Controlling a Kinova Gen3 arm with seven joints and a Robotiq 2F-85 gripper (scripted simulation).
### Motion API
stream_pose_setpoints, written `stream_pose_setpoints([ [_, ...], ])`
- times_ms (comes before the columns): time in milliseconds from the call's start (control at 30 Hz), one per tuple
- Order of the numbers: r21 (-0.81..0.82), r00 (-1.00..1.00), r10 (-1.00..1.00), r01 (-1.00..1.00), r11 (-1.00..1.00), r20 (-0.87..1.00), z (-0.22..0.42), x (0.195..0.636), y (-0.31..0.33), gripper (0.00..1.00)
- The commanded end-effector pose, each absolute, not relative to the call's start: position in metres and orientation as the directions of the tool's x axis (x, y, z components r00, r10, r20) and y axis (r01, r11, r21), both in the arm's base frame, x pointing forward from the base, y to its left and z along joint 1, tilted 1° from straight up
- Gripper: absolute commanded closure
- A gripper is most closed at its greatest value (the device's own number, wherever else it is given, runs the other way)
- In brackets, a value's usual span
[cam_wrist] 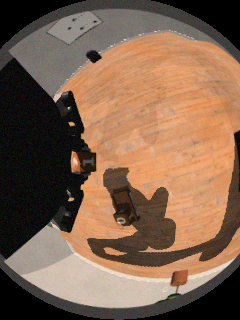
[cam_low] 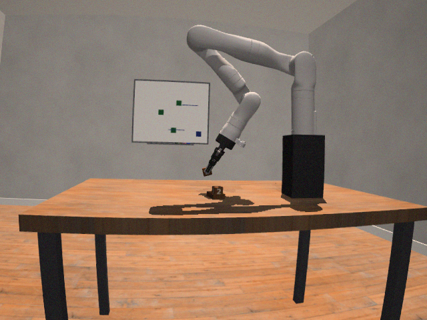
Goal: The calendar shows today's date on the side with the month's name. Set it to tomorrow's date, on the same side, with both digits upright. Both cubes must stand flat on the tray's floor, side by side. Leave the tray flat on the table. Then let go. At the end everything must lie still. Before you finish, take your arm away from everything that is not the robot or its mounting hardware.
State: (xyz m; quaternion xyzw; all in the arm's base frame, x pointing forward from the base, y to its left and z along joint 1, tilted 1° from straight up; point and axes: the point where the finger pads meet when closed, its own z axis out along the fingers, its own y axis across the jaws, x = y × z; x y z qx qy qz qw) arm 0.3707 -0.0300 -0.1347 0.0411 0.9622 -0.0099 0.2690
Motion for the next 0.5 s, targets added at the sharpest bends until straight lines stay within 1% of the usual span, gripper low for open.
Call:
stream_pose_setpoints([
  [0,0.004,-0.850,0.074,0.084,0.996,-0.521,-0.1332,0.3721,-0.0298,0.72],
  [467,0.006,-0.856,0.077,0.086,0.996,-0.511,-0.1344,0.3723,-0.0292,0.72],
])
